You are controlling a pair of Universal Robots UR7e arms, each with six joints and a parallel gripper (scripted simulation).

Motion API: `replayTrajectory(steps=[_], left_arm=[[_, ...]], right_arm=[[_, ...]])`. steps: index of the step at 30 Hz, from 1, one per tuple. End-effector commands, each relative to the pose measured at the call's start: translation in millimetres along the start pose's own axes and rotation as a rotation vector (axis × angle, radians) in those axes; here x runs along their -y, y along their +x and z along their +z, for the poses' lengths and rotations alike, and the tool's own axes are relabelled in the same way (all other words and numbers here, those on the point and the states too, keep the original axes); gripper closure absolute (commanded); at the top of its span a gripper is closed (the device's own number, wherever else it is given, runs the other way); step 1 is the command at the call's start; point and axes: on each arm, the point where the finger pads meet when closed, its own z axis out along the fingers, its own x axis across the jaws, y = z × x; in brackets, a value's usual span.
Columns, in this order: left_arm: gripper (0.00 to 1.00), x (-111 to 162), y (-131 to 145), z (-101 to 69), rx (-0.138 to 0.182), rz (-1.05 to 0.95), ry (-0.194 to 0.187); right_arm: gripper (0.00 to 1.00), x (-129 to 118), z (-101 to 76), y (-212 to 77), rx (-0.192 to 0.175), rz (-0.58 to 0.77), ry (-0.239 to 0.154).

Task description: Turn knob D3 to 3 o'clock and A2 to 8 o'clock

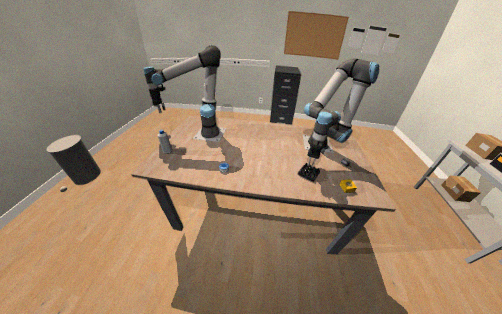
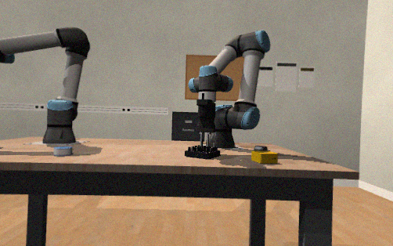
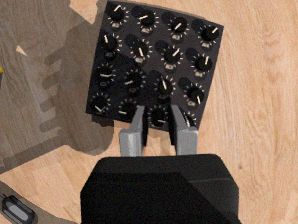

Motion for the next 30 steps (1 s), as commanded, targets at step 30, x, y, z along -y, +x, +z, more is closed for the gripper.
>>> replayTrajectory(steps=[30], left_arm=[[0.54,0.3,0.1,-38.3,0.000,0.000,0.001]], right_arm=[[0.00,-0.3,-0.5,0.1,0.000,0.000,-0.002]])
